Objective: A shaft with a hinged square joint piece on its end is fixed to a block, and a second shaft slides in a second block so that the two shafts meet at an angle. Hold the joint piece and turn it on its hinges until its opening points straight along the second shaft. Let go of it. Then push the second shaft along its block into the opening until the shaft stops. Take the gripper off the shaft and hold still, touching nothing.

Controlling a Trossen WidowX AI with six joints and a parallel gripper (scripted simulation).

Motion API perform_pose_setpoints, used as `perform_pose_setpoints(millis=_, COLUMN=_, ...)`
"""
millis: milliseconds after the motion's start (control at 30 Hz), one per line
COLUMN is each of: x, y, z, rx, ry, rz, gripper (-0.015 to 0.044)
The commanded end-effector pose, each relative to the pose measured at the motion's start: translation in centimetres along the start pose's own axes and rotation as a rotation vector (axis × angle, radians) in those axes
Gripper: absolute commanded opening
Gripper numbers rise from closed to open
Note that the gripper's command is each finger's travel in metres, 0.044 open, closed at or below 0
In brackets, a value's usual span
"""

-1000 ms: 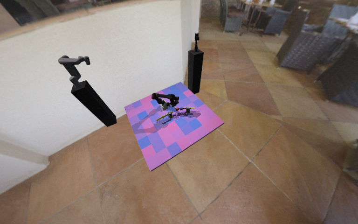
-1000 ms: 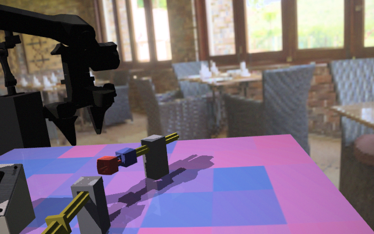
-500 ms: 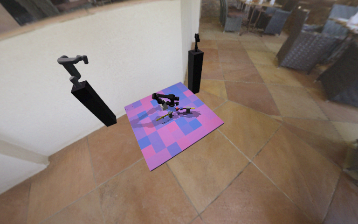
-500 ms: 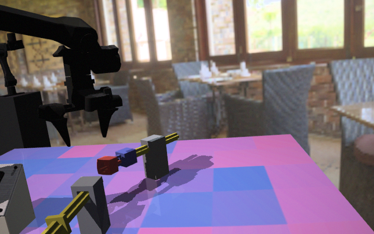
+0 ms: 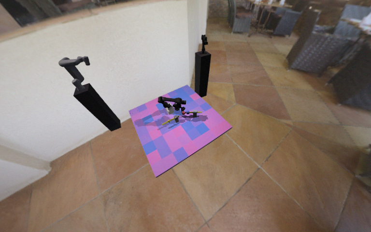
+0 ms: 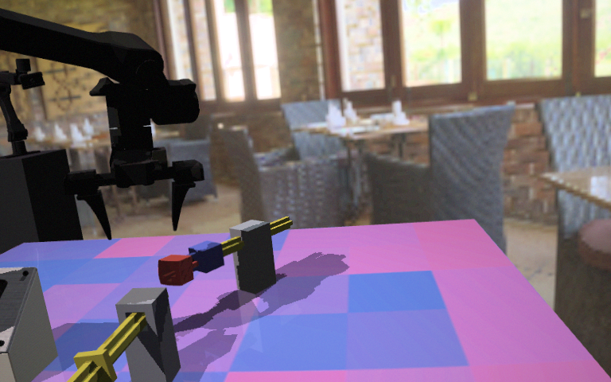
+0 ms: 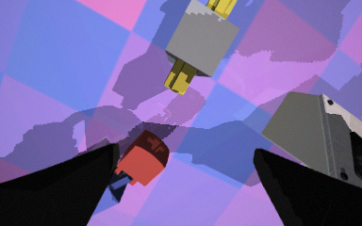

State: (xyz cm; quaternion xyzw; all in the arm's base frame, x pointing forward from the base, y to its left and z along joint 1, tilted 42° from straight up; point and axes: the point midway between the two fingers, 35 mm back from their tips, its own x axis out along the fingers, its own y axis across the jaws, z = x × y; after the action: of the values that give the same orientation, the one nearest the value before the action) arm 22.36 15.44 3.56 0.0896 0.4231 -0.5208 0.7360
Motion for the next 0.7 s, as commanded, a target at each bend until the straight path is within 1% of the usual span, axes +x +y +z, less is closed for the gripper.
perform_pose_setpoints(millis=0, x=0.23, y=0.05, z=-0.01, rx=0.121, ry=-0.012, rz=-0.007, gripper=0.044)
perform_pose_setpoints(millis=667, x=0.9, y=0.12, z=-0.1, rx=0.69, ry=-0.048, rz=-0.016, gripper=0.044)
